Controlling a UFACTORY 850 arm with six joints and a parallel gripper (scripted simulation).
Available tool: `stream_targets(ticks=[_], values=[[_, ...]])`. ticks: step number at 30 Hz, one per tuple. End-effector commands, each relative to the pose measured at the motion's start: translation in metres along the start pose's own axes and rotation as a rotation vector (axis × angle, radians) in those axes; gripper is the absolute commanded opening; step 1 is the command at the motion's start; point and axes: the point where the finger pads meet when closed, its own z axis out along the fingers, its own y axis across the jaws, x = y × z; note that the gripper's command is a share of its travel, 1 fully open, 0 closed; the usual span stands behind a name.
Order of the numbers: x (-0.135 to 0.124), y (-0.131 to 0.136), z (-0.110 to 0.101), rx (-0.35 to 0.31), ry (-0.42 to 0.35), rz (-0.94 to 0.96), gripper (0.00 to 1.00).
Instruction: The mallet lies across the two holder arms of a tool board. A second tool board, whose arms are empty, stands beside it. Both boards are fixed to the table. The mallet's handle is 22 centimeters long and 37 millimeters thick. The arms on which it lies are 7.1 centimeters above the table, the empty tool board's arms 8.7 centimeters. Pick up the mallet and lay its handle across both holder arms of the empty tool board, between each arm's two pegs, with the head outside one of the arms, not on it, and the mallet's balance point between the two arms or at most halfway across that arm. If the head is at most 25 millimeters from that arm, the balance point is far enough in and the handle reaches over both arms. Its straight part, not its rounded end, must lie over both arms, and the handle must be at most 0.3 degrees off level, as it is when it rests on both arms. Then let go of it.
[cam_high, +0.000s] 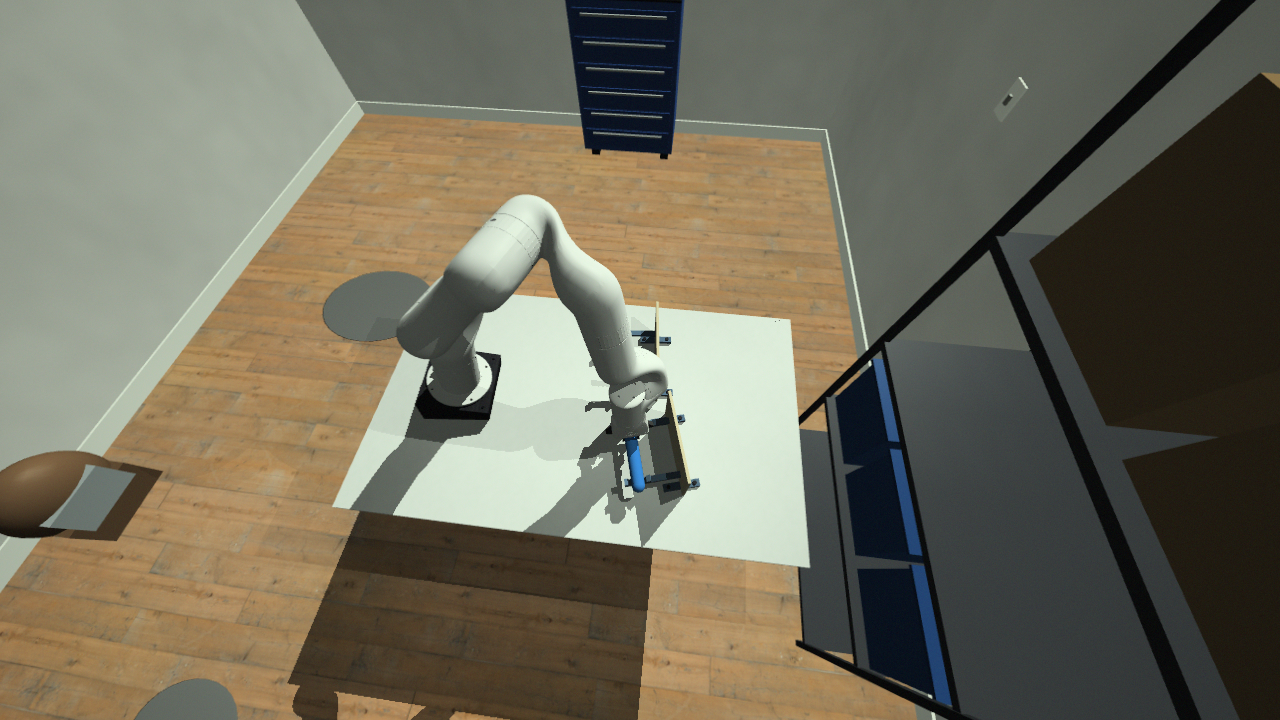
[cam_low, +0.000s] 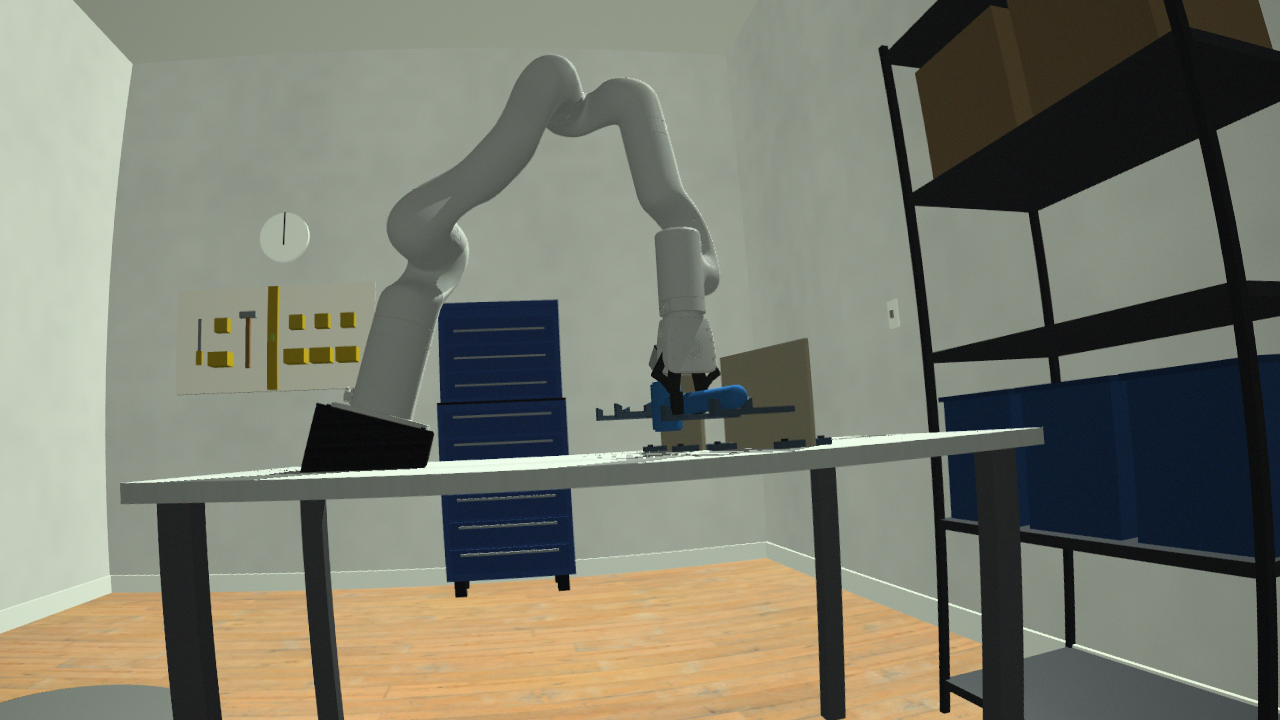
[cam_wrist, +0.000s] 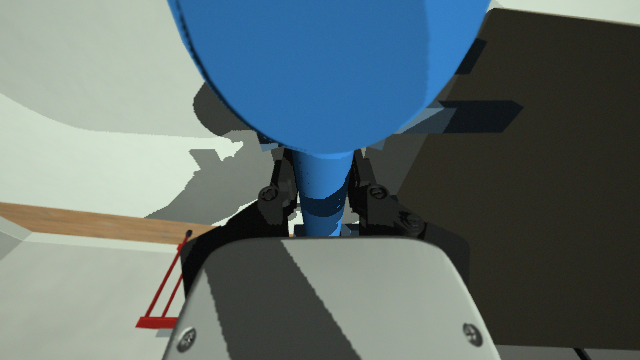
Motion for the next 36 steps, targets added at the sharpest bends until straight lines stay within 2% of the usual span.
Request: stream_targets(ticks=[1, 3, 6, 7, 13, 17, 21, 23, 26, 36], values=[[0.000, 0.001, -0.019, -0.004, 0.002, 0.000, 0.00], [-0.001, 0.000, -0.044, -0.003, 0.001, 0.000, 0.00], [-0.001, 0.000, -0.048, -0.003, 0.001, 0.000, 0.00], [-0.001, 0.000, -0.064, -0.004, 0.001, -0.001, 0.00], [-0.001, 0.000, -0.098, -0.003, 0.000, 0.000, 0.00], [0.000, 0.000, -0.099, -0.002, 0.000, 0.000, 0.00], [0.021, 0.006, -0.099, 0.004, 0.003, 0.000, 0.00], [0.021, 0.006, -0.099, 0.004, 0.003, 0.000, 0.00], [0.054, 0.014, -0.098, 0.014, 0.006, 0.001, 0.00], [0.112, 0.024, -0.099, 0.025, 0.006, 0.001, 0.00]])
